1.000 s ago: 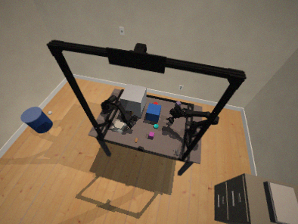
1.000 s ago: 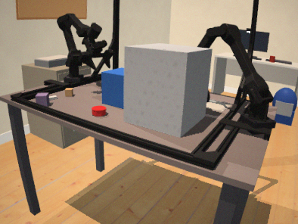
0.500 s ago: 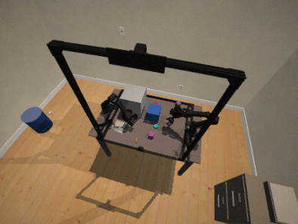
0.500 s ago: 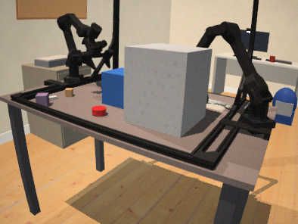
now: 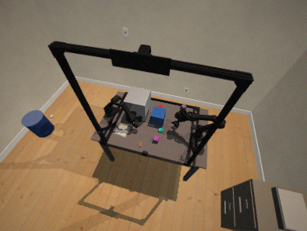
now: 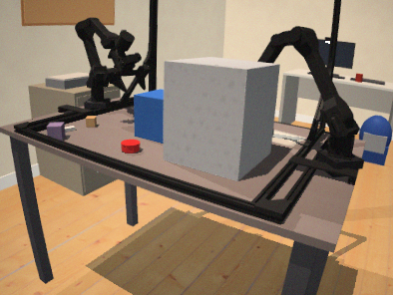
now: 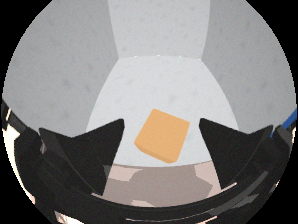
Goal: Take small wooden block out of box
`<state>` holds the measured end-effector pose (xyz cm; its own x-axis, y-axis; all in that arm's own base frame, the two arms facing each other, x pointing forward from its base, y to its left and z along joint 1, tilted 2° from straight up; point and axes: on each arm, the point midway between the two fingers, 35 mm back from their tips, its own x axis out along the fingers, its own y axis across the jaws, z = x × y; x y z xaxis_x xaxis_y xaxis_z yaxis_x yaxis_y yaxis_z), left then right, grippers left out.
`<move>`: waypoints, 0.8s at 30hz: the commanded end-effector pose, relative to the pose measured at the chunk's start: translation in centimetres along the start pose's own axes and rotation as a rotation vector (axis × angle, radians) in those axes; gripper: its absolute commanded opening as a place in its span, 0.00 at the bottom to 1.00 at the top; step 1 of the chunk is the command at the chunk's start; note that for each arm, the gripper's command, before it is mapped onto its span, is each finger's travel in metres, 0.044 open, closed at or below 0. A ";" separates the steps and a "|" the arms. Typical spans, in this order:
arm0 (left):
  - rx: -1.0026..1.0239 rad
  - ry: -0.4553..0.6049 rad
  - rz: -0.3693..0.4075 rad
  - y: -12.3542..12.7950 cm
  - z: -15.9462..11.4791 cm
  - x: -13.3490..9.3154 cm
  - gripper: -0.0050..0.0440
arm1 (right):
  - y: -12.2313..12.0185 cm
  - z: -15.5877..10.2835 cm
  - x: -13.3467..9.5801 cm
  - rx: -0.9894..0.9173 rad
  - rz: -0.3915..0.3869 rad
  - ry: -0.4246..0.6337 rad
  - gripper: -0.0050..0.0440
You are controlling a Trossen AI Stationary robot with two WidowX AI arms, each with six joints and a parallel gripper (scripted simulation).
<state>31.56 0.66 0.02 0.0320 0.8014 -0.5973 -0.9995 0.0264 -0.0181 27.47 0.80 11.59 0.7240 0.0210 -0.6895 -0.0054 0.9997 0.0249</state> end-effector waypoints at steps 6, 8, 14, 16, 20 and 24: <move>-0.003 -0.004 -0.006 0.2 0.8 0.6 0.92 | 0.0 -0.1 0.0 0.004 -0.003 0.001 0.92; -0.002 -0.004 -0.006 0.2 0.9 0.7 0.92 | 0.0 -0.1 0.0 0.004 -0.003 0.001 0.92; -0.002 -0.004 -0.006 0.2 0.9 0.7 0.67 | 0.0 -0.1 0.0 0.004 -0.003 0.001 0.92; -0.002 -0.004 -0.006 0.2 0.9 0.7 0.66 | 0.0 -0.1 0.0 0.004 -0.003 0.001 0.92; -0.002 -0.004 -0.006 0.2 0.9 0.7 0.63 | 0.0 -0.1 0.0 0.004 -0.003 0.001 0.92; -0.002 -0.004 -0.006 0.2 0.9 0.7 0.58 | 0.0 -0.1 0.0 0.004 -0.003 0.001 0.92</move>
<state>31.36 1.72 0.23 0.0352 0.8031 -0.5947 -0.9994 0.0279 -0.0214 27.47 0.80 11.58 0.7239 0.0210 -0.6896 -0.0053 0.9997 0.0249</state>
